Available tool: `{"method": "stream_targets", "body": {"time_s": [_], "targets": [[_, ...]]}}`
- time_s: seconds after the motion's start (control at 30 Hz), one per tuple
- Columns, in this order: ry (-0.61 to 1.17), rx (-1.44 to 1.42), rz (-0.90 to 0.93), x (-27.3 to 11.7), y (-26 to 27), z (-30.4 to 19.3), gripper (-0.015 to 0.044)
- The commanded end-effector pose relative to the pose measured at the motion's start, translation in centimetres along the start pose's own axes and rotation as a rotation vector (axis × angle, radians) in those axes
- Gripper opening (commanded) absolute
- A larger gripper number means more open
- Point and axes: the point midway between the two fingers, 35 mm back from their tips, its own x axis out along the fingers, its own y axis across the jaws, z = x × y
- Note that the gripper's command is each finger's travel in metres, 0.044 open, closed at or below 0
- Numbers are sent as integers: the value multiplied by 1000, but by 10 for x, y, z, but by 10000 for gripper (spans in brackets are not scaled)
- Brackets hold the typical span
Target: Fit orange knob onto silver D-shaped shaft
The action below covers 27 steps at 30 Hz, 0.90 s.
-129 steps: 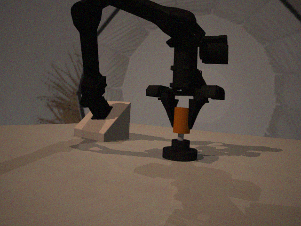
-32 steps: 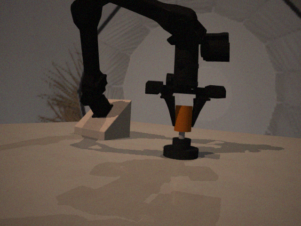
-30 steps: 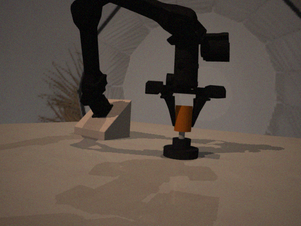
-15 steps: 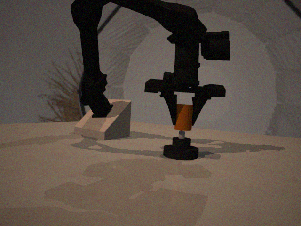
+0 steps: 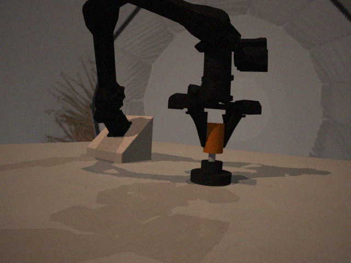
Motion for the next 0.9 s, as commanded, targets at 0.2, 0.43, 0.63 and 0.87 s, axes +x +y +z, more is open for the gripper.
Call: {"method": "stream_targets", "body": {"time_s": [0.2,0.43,0.63,0.87], "targets": [[5,-3,2,1,1,-1,0],[5,-3,2,-4,1,-3,0],[5,-154,2,-4,0,-3,0],[5,-213,2,0,0,-1,0]]}}
